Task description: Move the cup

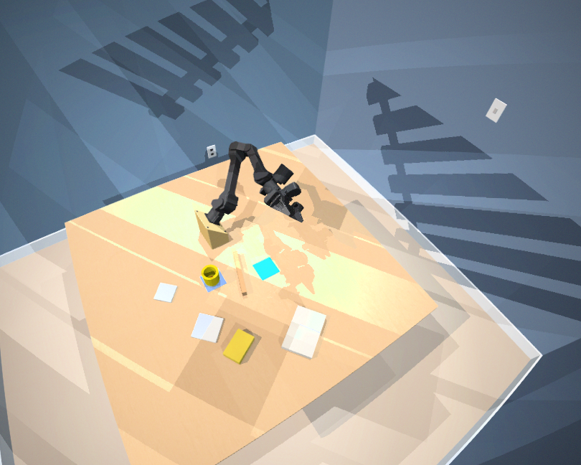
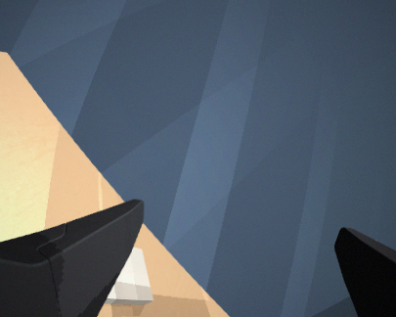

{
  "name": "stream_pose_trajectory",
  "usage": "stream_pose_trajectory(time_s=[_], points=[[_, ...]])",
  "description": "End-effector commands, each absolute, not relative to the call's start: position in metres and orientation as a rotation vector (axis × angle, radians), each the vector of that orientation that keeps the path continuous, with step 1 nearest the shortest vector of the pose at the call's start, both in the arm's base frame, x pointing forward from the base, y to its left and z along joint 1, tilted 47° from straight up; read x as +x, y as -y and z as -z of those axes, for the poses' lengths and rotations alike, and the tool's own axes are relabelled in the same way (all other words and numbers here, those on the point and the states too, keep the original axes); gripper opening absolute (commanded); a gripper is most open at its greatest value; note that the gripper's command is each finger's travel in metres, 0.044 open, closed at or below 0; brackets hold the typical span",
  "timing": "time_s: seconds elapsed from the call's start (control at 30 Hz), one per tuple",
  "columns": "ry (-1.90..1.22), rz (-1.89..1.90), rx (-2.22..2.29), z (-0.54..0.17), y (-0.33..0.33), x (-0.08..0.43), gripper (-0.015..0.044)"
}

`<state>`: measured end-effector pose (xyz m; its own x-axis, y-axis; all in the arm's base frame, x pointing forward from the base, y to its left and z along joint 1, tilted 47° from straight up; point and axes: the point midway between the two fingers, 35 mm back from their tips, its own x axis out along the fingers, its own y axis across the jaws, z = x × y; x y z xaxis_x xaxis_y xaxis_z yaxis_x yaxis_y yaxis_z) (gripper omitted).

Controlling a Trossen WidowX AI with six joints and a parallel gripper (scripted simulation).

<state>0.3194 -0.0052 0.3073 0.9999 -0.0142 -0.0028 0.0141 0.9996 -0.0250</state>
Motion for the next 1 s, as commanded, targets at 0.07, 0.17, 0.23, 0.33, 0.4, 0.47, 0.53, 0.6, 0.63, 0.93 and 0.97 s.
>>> stream_pose_trajectory(time_s=[0.07, 0.17, 0.23, 0.33, 0.4, 0.47, 0.53, 0.6, 0.63, 0.93, 0.97], points=[[-0.122, 0.014, -0.125, -0.281, 0.013, 0.333, 0.0321], [-0.357, -0.023, -0.298, -0.227, 0.031, 0.35, 0.0243], [-0.508, -0.075, -0.392, -0.191, 0.044, 0.355, 0.019], [-0.714, -0.189, -0.495, -0.139, 0.061, 0.354, 0.0166], [-0.833, -0.283, -0.535, -0.107, 0.072, 0.348, 0.0166], [-0.936, -0.392, -0.556, -0.077, 0.08, 0.338, 0.0166], [-1.021, -0.512, -0.559, -0.05, 0.087, 0.326, 0.0166], [-1.082, -0.641, -0.546, -0.025, 0.092, 0.312, 0.0166], [-1.104, -0.707, -0.533, -0.014, 0.093, 0.304, 0.0166], [-1.009, -1.273, -0.26, 0.048, 0.087, 0.217, 0.0166], [-0.979, -1.305, -0.231, 0.05, 0.085, 0.211, 0.0166]])
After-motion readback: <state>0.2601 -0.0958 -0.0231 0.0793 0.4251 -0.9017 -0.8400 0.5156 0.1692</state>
